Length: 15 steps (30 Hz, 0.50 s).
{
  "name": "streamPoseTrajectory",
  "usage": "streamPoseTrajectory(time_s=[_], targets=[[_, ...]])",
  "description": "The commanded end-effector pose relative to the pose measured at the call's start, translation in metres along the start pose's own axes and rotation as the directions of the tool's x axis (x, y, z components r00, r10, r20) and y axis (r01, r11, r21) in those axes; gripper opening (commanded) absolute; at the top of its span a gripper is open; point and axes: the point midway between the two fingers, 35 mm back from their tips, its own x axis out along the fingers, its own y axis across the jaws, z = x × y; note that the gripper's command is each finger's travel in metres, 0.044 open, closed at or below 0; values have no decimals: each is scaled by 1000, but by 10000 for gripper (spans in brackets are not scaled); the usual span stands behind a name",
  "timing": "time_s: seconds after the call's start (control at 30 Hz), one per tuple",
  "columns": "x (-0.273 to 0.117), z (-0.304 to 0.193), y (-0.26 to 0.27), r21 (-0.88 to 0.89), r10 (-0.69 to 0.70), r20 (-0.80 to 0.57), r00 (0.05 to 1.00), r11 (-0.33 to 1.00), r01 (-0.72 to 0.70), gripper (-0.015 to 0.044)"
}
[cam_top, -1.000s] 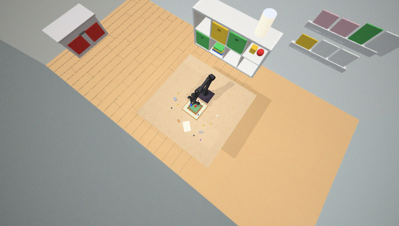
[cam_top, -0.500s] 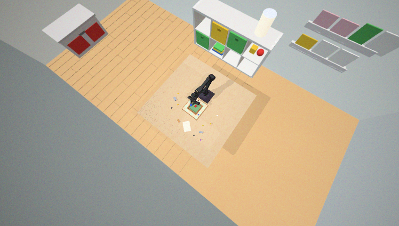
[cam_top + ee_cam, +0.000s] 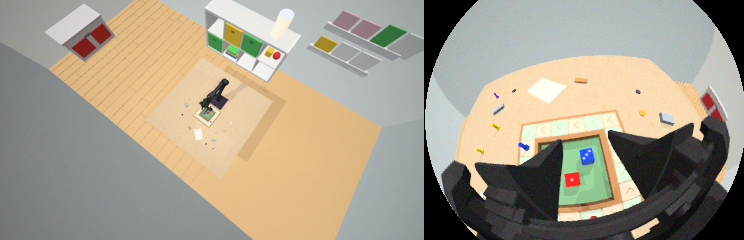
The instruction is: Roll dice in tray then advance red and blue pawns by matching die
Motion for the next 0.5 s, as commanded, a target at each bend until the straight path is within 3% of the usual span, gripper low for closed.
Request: streamPoseTrajectory(time_s=[0.0, 0.1, 0.2, 0.47], targets=[[-20, 25, -1, -7, -2, 29, 1000, 1000, 2, 368], [-20, 25, -1, -7, -2, 29, 1000, 1000, 2, 440], [-18, 25, -1, -4, -1, -7, 1000, 1000, 1, 440], [8, 18, -1, 10, 5, -425, 905, 1000, -1, 440]])
